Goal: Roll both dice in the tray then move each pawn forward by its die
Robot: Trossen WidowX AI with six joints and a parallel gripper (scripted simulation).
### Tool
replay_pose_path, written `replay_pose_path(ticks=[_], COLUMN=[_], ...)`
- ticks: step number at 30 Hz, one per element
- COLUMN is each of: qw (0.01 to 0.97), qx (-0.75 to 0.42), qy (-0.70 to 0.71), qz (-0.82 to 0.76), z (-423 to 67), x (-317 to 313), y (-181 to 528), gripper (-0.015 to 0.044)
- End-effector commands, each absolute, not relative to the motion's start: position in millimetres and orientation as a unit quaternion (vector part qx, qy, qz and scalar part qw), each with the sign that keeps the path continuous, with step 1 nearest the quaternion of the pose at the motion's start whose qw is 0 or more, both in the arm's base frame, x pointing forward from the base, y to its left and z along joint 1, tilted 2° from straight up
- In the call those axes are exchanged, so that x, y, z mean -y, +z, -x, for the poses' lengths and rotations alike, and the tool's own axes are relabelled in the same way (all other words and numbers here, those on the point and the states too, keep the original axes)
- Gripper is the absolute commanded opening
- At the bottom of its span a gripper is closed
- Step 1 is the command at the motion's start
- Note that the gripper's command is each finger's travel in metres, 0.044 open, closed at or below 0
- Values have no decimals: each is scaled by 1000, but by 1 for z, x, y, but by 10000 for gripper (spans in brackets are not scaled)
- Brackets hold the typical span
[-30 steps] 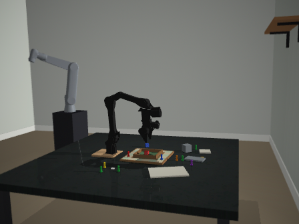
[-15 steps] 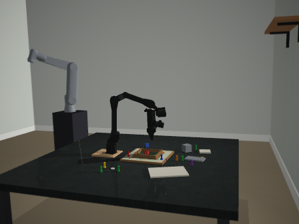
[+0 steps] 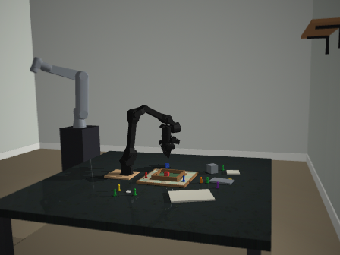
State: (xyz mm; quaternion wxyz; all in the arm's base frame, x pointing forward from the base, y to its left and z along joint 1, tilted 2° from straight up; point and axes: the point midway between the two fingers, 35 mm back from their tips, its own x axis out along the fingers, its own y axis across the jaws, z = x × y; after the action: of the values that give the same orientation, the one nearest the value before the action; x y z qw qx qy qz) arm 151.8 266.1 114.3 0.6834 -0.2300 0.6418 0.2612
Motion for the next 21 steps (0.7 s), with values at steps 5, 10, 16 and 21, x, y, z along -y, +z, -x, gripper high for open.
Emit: replay_pose_path(ticks=[5, 10, 16, 21], qw=[686, 686, 686, 686], qx=[-642, -642, -642, -642], qy=[254, 254, 254, 254], qz=[230, 230, 230, 230], z=[-154, -154, -155, -155], x=[-266, -266, -267, -267], y=[96, 86, 77, 69], gripper=[275, 275, 275, 275])
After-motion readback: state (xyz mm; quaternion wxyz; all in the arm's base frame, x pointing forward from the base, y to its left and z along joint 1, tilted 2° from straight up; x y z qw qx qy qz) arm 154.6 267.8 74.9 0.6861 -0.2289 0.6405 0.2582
